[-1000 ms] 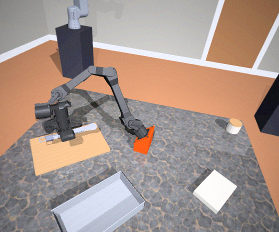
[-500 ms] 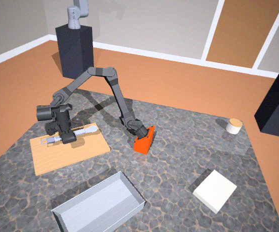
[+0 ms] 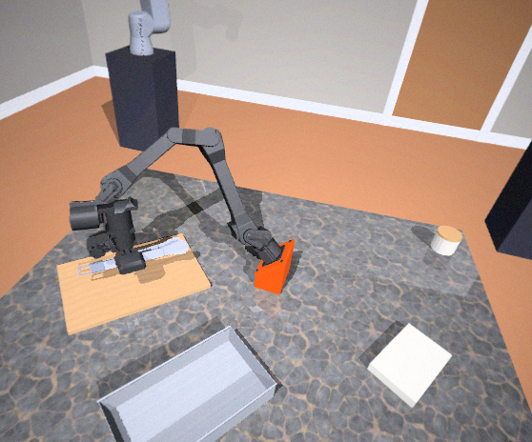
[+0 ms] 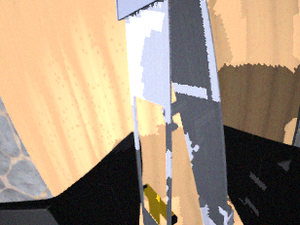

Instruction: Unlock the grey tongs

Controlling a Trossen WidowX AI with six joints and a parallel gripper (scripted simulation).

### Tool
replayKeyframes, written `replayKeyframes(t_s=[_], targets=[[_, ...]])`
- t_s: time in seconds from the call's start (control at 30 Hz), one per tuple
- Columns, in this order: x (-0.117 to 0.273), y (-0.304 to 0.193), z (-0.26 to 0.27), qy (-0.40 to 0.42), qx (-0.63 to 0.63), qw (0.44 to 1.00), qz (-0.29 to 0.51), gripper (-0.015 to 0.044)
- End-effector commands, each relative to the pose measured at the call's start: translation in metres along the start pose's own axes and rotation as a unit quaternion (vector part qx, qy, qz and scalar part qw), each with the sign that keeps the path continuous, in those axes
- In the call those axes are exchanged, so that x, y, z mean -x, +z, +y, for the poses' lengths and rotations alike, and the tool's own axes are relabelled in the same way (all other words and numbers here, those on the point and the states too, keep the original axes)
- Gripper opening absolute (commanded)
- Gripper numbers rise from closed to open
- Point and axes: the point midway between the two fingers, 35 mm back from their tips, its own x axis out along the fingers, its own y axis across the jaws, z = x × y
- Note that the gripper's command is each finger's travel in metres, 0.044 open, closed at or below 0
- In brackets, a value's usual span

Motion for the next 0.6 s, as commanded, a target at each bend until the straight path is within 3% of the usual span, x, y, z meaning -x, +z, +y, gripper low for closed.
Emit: replayKeyframes(t_s=[0.0,0.2,0.4,0.57], targets=[[0.000,0.000,0.000,0.000,0.000,1.000,0.000,0.0296],[0.000,0.000,0.000,0.000,0.000,1.000,0.000,0.0440],[0.003,0.001,0.006,0.003,-0.002,1.000,0.002,0.0440],[0.023,0.008,0.047,0.021,-0.007,1.000,0.018,0.0440]])
